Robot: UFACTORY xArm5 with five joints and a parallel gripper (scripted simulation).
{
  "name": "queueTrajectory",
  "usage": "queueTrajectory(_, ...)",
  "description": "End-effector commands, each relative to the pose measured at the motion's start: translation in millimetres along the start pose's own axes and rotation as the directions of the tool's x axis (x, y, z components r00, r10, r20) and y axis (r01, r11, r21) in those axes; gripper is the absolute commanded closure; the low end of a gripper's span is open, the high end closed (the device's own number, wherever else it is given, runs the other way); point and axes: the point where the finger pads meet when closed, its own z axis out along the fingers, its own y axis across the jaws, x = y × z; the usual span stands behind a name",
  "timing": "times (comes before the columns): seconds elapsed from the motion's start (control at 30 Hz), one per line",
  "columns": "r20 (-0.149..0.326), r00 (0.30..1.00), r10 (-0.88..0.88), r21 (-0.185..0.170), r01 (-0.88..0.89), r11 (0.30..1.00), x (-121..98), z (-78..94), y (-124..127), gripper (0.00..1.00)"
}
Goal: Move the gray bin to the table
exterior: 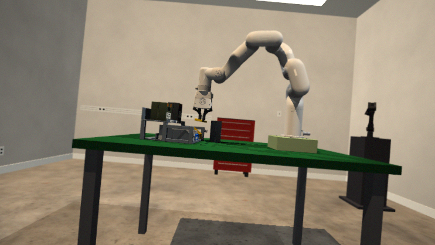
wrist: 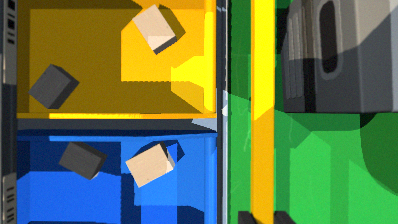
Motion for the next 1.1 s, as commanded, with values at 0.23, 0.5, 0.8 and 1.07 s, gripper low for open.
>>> queueTrajectory(0.23,0.007,1.0,0.0,0.003,0.0,1.0,0.1,-25.2,-1.1,1.0)
queueTrajectory(0.5,0.007,1.0,0.0,0.003,0.0,1.0,0.2,-33.5,0.8,1.0)
queueTrajectory(0.8,0.007,1.0,0.0,0.003,0.0,1.0,0.2,-33.6,21.3,1.0)
queueTrajectory(1.07,0.007,1.0,0.0,0.003,0.0,1.0,0.2,-33.7,39.5,1.0)
